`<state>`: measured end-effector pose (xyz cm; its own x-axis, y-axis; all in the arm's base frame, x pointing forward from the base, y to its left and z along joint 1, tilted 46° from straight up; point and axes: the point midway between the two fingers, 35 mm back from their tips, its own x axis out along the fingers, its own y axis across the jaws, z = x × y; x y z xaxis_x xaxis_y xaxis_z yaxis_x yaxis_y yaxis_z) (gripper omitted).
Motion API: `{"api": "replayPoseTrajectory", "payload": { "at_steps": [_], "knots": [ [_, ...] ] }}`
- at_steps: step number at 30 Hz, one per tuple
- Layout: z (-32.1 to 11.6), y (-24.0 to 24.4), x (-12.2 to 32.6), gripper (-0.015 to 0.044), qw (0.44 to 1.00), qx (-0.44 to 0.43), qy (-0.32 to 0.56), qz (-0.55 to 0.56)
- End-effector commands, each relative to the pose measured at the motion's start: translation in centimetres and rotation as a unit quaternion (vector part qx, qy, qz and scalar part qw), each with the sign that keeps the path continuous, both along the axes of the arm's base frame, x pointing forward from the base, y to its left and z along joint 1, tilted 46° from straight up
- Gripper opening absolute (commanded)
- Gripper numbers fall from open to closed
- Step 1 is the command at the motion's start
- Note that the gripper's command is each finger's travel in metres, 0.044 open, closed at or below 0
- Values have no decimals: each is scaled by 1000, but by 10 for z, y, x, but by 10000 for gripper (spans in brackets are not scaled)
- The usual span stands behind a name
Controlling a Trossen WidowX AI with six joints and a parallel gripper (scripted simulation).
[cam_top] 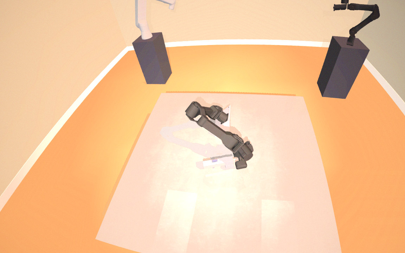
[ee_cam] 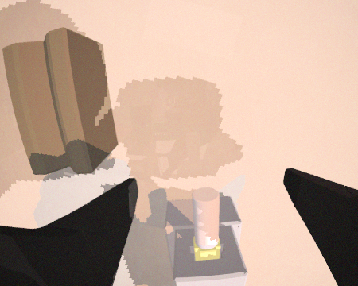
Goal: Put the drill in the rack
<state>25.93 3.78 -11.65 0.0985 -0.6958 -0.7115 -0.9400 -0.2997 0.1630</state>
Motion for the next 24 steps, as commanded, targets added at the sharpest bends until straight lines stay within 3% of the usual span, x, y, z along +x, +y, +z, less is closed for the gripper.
{"api": "replayPoseTrajectory", "payload": {
  "at_steps": [1,12,24],
  "knots": [
    [-5,-10,-4,440,1000,-7,8,1],
    [-6,-12,-4,440,1000,-7,8,0],
    [-5,-10,-1,125,1000,-3,3,-1]
  ]
}}
